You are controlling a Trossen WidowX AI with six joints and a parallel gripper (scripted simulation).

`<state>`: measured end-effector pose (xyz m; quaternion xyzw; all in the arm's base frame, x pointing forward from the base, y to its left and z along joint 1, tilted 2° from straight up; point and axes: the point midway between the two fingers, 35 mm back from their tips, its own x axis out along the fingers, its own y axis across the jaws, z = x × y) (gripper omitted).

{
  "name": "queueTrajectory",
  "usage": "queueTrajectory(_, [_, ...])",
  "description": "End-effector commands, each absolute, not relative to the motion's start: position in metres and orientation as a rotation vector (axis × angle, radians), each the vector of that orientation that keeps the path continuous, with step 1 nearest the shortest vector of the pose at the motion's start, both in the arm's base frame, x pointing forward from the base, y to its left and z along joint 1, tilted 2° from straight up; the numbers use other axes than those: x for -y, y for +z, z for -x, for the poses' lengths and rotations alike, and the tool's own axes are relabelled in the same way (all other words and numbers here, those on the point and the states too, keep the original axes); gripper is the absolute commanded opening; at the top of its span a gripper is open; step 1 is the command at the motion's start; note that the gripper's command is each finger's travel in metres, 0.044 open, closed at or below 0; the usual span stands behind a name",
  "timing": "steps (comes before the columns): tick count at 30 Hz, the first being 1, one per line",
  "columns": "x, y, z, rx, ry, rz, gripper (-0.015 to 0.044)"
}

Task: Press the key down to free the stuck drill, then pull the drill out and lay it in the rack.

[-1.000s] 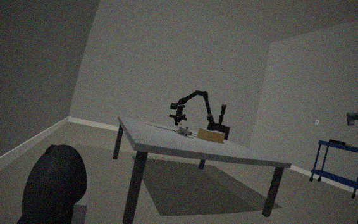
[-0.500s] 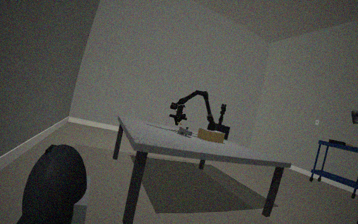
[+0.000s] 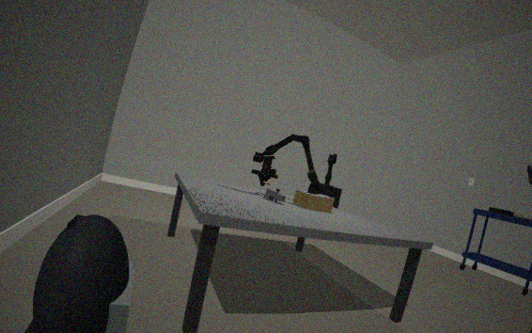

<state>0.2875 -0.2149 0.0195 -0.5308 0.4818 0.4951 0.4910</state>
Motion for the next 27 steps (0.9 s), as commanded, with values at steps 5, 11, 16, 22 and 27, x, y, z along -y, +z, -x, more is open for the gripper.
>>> queueTrajectory(5, [0.216,0.022,-0.288,-1.168,1.196,1.294,0.0000])
queueTrajectory(11, [0.220,0.018,-0.276,-1.169,1.197,1.294,0.0000])
queueTrajectory(16, [0.224,0.016,-0.267,-1.170,1.197,1.293,0.0000])
queueTrajectory(22, [0.228,0.013,-0.256,-1.170,1.198,1.293,0.0000])
queueTrajectory(27, [0.232,0.011,-0.246,-1.171,1.198,1.293,0.0000])
